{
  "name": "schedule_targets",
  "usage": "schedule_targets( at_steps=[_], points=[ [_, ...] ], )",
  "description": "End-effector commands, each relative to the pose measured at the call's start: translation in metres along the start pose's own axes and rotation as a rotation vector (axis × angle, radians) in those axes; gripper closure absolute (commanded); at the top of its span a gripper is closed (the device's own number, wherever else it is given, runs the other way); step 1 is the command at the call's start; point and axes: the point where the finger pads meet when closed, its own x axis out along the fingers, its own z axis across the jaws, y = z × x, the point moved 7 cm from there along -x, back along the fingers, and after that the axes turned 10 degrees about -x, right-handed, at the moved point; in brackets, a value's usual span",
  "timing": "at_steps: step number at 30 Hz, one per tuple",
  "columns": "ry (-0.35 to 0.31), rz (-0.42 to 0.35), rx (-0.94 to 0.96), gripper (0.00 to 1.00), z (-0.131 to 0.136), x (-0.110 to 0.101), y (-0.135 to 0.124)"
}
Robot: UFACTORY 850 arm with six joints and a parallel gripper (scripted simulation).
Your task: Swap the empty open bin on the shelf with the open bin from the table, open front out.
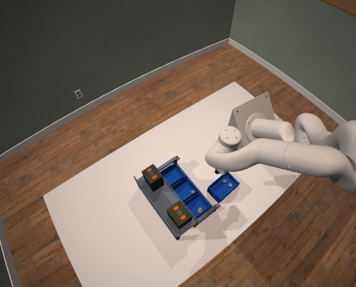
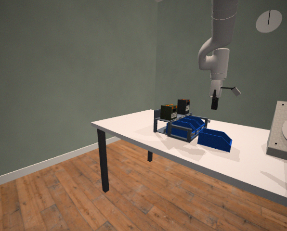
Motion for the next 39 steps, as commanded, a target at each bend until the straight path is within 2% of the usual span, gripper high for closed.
schedule_targets(
  at_steps=[1, 3, 4, 7, 13, 36, 37, 39],
  points=[
    [0.005, -0.005, -0.012, 1.00, 0.042, 0.018, 0.001],
    [0.005, -0.005, -0.018, 1.00, 0.063, 0.027, 0.005],
    [0.005, -0.005, -0.018, 1.00, 0.063, 0.027, 0.005],
    [0.004, -0.005, -0.025, 1.00, 0.087, 0.038, 0.012],
    [0.004, -0.005, -0.029, 1.00, 0.102, 0.045, 0.017],
    [0.004, -0.005, -0.029, 1.00, 0.104, 0.046, 0.018],
    [0.004, -0.005, -0.029, 0.74, 0.104, 0.046, 0.018],
    [0.004, -0.005, -0.029, 0.74, 0.104, 0.046, 0.018]
  ],
)
